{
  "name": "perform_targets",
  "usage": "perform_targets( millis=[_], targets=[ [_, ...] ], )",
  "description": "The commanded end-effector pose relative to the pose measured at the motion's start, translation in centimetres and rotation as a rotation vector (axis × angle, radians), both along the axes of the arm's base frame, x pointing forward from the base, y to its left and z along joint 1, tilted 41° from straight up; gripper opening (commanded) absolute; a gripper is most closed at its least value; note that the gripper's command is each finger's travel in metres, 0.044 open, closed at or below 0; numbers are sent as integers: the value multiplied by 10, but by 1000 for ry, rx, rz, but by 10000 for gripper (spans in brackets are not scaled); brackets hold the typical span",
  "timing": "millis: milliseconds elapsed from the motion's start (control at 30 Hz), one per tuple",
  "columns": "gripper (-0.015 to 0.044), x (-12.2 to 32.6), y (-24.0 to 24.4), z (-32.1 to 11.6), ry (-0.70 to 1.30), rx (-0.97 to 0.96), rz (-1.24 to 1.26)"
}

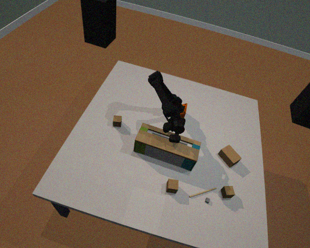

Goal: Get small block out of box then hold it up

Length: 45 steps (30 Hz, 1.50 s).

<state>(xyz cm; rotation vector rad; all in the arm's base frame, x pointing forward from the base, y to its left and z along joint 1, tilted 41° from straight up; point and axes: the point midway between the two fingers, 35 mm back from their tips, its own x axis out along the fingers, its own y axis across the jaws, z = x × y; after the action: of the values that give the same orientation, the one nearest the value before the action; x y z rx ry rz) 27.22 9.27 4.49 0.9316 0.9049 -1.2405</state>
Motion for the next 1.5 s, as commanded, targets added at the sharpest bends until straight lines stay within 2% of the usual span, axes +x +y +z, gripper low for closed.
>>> perform_targets(
  millis=[0, 1000, 1267, 1433, 1467],
  targets=[
    [400, 0, 8, -6, -1, 5, -2],
    [400, -1, 54, -45, -1, 8, -2],
    [400, -9, 90, 0, 4, 4, 2],
    [400, -7, 89, -2, -3, 8, 11],
    [374, -7, 92, -1, -5, 16, 26]
  ],
)
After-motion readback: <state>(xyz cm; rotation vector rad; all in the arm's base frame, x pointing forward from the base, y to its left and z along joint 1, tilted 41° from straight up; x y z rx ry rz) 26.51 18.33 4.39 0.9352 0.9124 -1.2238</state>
